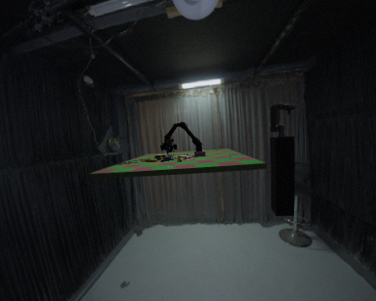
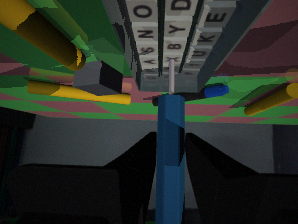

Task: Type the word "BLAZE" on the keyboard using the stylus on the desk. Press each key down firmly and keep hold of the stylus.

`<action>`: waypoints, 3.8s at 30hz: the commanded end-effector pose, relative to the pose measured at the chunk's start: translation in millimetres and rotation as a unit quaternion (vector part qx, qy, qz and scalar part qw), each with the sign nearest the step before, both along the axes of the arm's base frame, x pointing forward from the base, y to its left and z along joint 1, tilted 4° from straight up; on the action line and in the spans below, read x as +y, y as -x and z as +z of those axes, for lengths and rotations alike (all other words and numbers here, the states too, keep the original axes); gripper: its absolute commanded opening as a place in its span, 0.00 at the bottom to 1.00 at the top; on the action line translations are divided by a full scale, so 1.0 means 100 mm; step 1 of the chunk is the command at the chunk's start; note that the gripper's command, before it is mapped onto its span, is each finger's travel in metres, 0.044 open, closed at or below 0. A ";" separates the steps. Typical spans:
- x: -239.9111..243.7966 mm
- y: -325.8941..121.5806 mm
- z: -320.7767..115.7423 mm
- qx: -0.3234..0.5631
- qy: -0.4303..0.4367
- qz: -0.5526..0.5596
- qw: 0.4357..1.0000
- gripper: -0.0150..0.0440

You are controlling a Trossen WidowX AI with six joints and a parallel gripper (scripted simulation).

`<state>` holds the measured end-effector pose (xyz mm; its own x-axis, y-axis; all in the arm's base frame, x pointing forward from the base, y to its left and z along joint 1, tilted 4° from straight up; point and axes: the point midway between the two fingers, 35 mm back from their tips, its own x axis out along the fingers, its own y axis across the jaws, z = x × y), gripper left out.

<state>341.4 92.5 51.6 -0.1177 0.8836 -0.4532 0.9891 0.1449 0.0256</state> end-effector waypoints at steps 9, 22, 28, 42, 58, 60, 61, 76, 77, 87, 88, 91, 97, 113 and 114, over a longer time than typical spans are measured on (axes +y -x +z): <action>0.01 0.01 -0.06 0.005 -0.002 -0.002 1.000 0.39; 0.01 0.01 -0.09 0.005 -0.002 -0.002 1.000 0.39; 0.01 0.01 -0.11 0.005 -0.002 -0.002 1.000 0.39; 0.01 0.01 -0.14 0.005 -0.002 -0.002 1.000 0.39; 0.01 0.01 -0.12 0.005 -0.002 -0.002 1.000 0.39; 0.01 0.01 -0.06 0.005 -0.002 -0.002 1.000 0.39; 0.01 0.01 -0.02 0.005 -0.002 -0.002 1.000 0.39; -0.01 0.02 0.24 0.005 -0.002 -0.002 1.000 0.39; -0.01 0.02 0.24 0.005 -0.002 -0.002 1.000 0.39; -0.01 0.02 0.24 0.005 -0.002 -0.002 1.000 0.39; -0.01 0.02 0.24 0.005 -0.002 -0.002 1.000 0.39; -0.01 0.03 0.21 0.010 -0.003 -0.004 1.000 0.40; -0.16 0.05 0.25 0.013 0.003 -0.056 0.998 0.33; -0.59 0.18 0.33 0.020 0.004 -0.209 0.978 0.25; -0.61 0.20 0.34 0.021 0.003 -0.219 0.976 0.25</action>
<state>327.0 39.6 81.0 0.1907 0.8631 -0.4676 0.9747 -0.2232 -0.0146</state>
